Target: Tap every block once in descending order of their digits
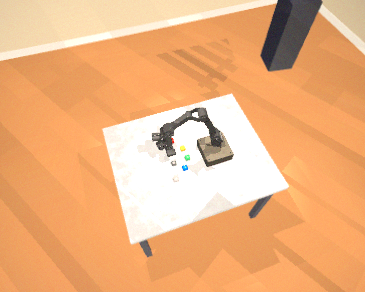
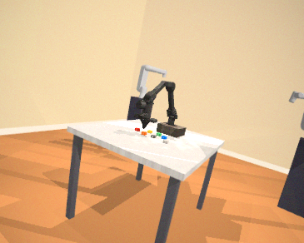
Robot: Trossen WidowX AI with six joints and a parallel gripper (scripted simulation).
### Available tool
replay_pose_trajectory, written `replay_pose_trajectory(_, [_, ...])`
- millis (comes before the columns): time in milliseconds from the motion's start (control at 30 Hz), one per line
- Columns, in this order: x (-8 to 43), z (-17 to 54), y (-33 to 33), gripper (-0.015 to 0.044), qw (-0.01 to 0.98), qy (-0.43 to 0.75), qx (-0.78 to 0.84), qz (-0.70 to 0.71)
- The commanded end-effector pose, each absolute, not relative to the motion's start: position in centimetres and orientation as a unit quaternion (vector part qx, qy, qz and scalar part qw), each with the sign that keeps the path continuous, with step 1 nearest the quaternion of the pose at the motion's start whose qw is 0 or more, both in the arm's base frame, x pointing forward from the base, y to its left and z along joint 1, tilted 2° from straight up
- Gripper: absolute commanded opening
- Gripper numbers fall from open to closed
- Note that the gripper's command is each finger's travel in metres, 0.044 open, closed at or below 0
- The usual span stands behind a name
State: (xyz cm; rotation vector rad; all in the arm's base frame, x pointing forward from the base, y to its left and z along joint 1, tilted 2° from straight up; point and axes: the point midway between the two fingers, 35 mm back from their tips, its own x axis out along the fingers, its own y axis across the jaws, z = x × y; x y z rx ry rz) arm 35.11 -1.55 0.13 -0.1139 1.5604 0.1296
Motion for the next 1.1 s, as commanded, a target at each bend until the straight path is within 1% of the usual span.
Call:
replay_pose_trajectory(0, [35.0,-0.8,-1.6,0.0020,0.705,0.705,-0.052,0.059])
replay_pose_trajectory(667, [34.9,-2.8,-1.5,0.0020,0.705,0.705,-0.052,0.059])
replay_pose_trajectory(800, [34.9,0.3,-1.6,0.0020,0.705,0.705,-0.052,0.059])
replay_pose_trajectory(1000, [35.0,0.6,-1.6,0.0020,0.705,0.705,-0.052,0.059])
replay_pose_trajectory(1067, [35.2,3.2,-1.6,0.0020,0.705,0.705,-0.052,0.059])
